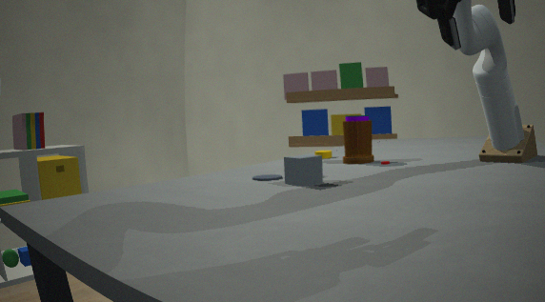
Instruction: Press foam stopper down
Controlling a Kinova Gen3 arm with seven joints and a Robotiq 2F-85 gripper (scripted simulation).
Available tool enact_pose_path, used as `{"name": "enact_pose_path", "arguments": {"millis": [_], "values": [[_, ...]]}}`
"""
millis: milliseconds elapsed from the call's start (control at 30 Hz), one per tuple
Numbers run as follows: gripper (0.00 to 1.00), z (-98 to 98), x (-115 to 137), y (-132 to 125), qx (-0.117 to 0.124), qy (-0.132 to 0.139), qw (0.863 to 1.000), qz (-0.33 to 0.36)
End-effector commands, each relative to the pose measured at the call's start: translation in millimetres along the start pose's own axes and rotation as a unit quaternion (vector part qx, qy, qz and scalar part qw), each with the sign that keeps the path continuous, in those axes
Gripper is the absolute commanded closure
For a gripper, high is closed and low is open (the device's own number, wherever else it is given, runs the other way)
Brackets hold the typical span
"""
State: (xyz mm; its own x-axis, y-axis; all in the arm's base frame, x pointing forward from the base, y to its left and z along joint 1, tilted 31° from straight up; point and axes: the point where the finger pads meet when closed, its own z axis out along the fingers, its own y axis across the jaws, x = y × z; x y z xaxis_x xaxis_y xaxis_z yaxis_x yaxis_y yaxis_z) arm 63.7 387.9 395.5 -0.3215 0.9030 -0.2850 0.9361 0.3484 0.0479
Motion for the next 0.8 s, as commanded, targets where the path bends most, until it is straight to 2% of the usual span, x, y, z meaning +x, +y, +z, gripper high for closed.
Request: {"name": "enact_pose_path", "arguments": {"millis": [0, 533, 567, 767], "values": [[0.00, -0.6, -0.2, -0.1, 0.000, 0.001, 1.000, 0.000], [0.00, -0.6, -0.2, -0.1, 0.000, 0.001, 1.000, 0.000], [1.00, -0.6, -0.3, -0.1, 0.000, 0.001, 1.000, 0.000], [1.00, -2.5, -6.8, 7.5, -0.003, 0.007, 1.000, 0.014]]}}
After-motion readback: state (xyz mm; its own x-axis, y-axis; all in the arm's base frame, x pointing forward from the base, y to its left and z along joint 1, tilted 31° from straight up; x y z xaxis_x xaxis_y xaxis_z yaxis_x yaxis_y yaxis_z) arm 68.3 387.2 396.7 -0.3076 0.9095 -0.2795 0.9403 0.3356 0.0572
